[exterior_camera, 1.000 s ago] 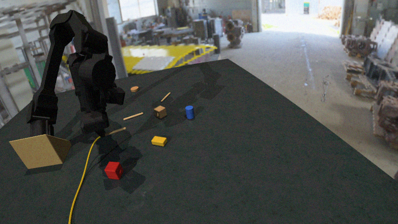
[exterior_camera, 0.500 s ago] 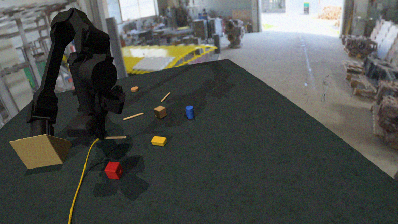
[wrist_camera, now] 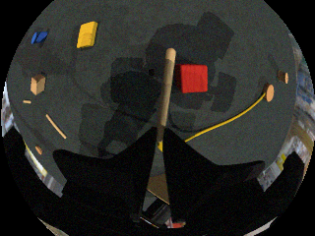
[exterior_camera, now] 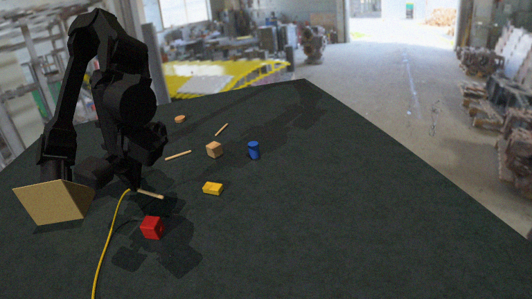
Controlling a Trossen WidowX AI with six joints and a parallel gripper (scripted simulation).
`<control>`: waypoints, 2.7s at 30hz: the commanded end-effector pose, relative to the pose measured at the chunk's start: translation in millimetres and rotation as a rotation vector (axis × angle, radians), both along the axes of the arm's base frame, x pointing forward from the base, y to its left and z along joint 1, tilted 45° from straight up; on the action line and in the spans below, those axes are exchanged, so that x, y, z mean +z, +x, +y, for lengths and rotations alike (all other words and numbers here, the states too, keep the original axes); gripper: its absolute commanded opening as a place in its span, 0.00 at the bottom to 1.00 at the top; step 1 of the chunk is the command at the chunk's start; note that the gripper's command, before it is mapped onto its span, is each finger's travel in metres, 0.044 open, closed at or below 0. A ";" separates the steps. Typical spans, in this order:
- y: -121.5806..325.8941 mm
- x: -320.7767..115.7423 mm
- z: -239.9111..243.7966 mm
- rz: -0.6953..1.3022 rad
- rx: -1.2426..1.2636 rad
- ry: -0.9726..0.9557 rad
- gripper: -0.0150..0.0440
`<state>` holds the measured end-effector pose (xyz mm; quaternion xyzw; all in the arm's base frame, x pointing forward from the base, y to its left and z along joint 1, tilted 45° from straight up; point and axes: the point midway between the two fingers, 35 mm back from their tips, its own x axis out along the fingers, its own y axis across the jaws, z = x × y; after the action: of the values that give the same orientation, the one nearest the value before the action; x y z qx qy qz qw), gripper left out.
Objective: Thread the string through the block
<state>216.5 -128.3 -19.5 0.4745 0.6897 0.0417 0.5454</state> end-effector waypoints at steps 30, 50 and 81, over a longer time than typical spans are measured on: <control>-4.4 -28.0 -33.2 0.672 -0.595 0.029 0.25; -9.5 -46.7 -51.1 1.102 -0.971 0.025 0.25; -22.0 -78.3 -74.6 1.760 -1.553 -0.036 0.25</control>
<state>196.0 -199.5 -95.7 0.6347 0.3767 -0.6403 -0.2129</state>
